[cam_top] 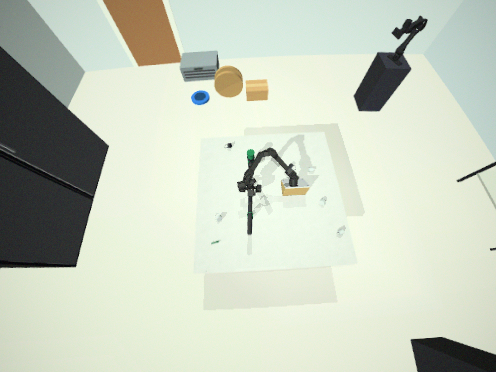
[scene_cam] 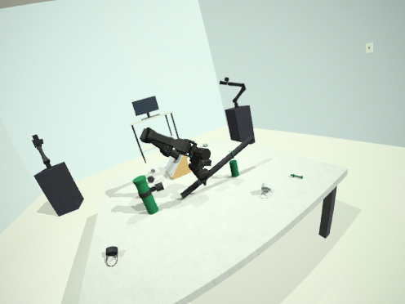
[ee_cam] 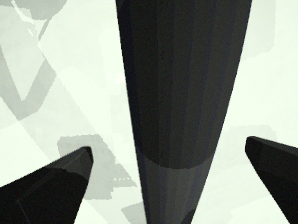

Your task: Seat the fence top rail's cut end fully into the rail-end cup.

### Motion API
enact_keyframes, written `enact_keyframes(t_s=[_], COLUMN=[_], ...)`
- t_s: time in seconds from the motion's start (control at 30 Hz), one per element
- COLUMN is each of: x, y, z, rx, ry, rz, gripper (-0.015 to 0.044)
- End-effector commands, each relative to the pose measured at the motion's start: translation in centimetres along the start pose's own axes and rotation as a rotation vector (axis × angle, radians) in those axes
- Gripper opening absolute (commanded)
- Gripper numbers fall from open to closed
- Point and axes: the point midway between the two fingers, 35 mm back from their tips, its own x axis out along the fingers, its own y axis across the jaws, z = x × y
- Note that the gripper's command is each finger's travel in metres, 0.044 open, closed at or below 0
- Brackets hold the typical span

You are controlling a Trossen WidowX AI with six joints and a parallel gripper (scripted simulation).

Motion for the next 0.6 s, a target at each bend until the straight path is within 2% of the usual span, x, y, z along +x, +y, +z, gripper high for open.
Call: enact_keyframes(t_s=[0.0,0.23,0.57], x=[0.79,1.66,1.66], y=[0.17,0.25,0.22], z=[-0.11,-0.16,-0.14], rx=[-0.004,-0.004,-0.004], ry=[0.006,0.007,0.007], rz=[0.004,0.004,0.004], gripper=[0.0440,0.0440,0.0177])
